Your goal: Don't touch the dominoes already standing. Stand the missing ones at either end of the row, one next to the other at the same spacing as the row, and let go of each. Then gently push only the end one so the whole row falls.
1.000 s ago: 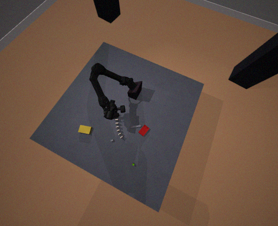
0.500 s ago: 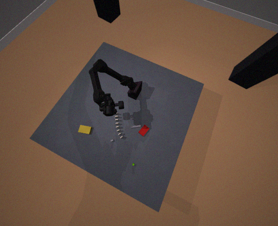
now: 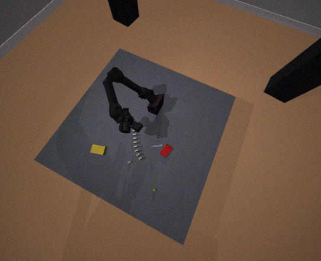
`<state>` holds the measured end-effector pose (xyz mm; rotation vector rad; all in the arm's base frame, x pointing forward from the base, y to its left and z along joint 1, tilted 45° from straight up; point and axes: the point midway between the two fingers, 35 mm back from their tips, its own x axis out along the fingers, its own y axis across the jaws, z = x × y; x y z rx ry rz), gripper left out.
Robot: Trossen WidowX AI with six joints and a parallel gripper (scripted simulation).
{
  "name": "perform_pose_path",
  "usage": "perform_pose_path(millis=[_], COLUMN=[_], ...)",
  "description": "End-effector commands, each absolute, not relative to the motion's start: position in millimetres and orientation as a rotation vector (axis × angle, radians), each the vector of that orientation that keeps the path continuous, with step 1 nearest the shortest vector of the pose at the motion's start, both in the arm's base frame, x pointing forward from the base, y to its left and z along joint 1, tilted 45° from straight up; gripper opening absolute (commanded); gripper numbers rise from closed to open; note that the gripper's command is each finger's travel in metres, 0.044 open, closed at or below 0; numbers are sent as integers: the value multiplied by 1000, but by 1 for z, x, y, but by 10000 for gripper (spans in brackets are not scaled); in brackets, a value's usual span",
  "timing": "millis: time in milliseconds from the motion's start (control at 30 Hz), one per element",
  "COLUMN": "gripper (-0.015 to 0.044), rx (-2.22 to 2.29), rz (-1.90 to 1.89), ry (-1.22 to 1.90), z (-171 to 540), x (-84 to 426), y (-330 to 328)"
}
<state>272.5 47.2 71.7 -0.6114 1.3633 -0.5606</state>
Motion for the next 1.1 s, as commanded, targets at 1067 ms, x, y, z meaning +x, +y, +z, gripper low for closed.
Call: perform_pose_path(millis=[1067], gripper=[0], rx=[70], rz=[-1042], ry=[980], z=[61], x=[261], y=[12])
